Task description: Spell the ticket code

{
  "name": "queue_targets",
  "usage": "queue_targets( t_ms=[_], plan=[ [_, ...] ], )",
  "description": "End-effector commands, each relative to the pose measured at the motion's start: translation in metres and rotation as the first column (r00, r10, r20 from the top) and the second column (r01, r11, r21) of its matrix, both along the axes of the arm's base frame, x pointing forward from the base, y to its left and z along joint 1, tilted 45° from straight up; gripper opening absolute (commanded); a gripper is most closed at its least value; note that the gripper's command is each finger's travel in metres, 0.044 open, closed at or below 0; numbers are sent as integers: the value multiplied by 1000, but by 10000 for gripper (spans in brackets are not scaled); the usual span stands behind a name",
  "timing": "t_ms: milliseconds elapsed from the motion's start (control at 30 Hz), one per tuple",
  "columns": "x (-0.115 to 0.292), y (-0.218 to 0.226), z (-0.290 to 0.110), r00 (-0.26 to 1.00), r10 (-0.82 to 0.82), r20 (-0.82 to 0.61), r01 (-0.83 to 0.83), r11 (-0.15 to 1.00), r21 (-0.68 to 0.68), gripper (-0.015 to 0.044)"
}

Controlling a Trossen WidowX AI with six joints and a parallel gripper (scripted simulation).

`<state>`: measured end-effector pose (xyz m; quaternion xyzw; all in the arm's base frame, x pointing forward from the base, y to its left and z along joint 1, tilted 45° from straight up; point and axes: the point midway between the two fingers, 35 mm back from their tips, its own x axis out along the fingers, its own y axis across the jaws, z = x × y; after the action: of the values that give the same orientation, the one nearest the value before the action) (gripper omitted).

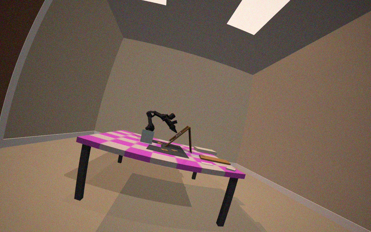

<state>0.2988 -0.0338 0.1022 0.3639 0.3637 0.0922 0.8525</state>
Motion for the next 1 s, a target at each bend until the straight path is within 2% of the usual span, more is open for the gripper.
queue_targets(
  t_ms=[0, 967],
  plan=[
    [-2, -1, 3, 1000, 5, 6, -5, 1000, 0, 295],
    [-10, -3, 12, 1000, 5, 5, -5, 1000, 0, 295]
  ],
)
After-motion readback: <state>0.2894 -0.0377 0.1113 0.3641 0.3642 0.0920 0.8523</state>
